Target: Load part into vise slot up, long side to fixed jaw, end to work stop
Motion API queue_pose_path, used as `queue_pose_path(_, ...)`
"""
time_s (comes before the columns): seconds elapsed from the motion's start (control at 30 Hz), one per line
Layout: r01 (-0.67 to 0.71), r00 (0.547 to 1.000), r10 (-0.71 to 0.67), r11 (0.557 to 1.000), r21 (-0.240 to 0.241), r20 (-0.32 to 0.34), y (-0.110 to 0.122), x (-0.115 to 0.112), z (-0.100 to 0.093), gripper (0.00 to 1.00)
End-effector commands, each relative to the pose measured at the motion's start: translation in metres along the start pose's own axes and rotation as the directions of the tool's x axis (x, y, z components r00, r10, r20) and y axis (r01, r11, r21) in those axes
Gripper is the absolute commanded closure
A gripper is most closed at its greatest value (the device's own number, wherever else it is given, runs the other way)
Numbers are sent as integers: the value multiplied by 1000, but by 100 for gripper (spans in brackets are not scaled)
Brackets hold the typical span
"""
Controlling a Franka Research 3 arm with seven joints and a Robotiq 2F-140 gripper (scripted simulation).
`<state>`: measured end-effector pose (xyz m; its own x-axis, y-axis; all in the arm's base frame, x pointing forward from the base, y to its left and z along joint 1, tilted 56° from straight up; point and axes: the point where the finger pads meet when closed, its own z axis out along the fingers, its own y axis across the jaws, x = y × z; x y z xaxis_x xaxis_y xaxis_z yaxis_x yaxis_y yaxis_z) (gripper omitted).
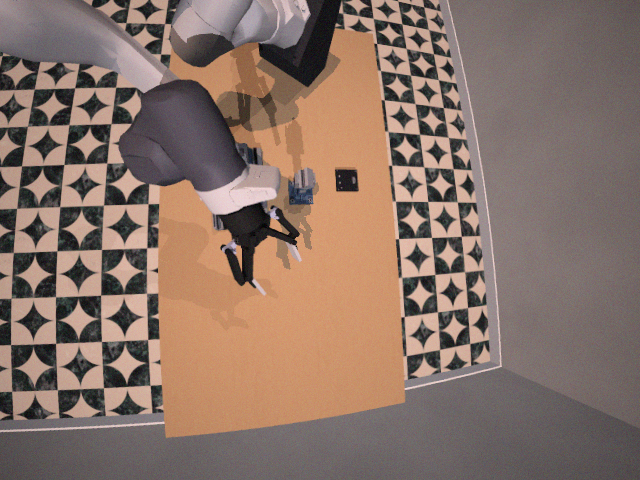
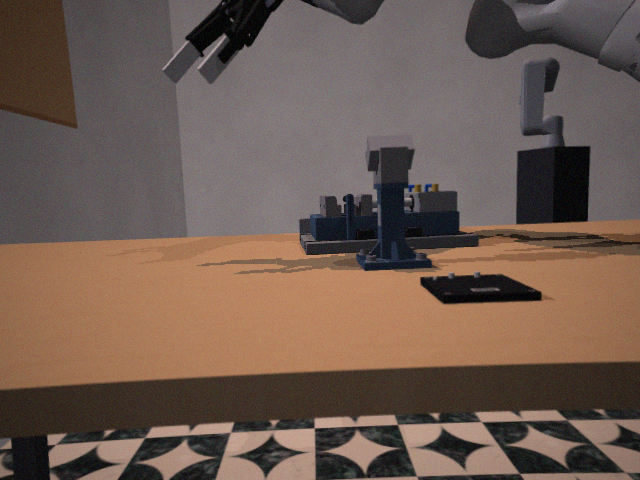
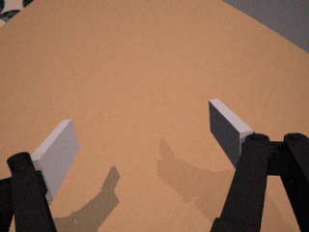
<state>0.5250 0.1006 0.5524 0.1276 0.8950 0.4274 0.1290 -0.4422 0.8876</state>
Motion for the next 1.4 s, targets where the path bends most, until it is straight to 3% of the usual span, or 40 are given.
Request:
queue_pose_path(0.0,155,988,-155,985,78,2,-8,-5,-7,24)
queue_pose_path(0.97,279,959,-280,929,242,-31,-44,-56,-38,24)
queue_pose_path(1.37,338,940,-334,882,329,-69,-65,-83,-59,24)
